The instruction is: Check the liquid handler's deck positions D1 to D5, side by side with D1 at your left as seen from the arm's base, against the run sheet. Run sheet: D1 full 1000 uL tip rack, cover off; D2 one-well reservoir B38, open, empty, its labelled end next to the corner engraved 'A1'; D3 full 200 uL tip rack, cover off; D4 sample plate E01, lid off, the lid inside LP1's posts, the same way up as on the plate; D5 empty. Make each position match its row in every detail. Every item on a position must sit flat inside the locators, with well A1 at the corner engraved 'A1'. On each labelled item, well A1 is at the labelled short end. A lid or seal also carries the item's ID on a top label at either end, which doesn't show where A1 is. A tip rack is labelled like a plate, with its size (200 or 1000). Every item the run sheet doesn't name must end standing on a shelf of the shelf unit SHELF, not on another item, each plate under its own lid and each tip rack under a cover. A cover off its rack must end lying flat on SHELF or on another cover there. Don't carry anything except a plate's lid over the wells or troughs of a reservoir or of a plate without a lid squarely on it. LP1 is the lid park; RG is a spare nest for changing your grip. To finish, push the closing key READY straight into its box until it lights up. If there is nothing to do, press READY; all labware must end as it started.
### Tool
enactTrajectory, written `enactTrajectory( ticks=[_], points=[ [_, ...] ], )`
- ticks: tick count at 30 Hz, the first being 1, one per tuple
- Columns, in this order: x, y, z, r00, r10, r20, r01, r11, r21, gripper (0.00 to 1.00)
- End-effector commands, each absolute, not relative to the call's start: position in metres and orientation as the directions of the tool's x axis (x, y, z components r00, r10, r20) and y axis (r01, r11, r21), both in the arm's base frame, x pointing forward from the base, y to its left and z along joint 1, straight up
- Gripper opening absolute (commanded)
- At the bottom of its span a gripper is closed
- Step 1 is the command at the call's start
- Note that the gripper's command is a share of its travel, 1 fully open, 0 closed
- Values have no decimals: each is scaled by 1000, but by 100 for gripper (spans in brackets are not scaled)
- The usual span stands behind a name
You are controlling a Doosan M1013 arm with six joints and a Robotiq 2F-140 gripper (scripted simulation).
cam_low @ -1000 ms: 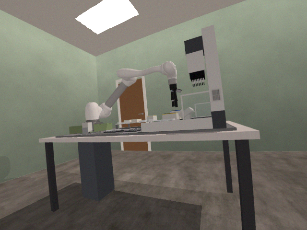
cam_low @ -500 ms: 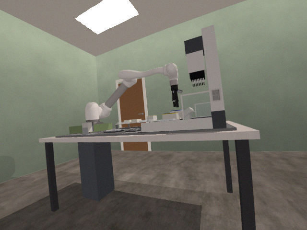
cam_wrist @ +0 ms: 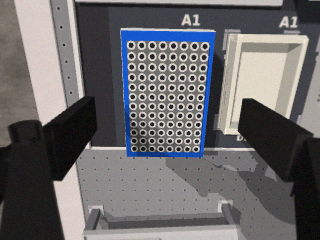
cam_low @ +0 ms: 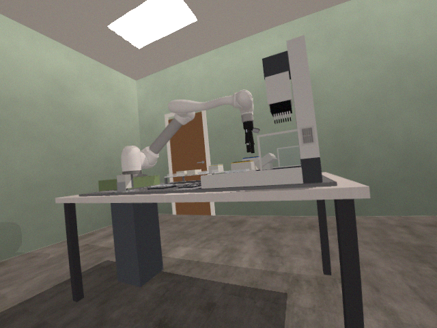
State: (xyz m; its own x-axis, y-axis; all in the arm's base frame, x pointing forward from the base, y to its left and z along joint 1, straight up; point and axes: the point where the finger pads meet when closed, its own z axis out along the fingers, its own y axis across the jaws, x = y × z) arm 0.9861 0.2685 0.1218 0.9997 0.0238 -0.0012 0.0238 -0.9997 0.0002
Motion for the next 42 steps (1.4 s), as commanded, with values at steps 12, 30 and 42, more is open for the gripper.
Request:
enactTrajectory(
  ticks=[12, 30, 42],
  points=[
    [986, 268, 124, 1000, 24, 1, 24, -1000, 0, 79],
    [986, 268, 170, 1000, 24, 1, 24, -1000, 0, 79],
    [986, 268, 204, 1000, 24, 1, 24, -1000, 0, 79]
  ],
)
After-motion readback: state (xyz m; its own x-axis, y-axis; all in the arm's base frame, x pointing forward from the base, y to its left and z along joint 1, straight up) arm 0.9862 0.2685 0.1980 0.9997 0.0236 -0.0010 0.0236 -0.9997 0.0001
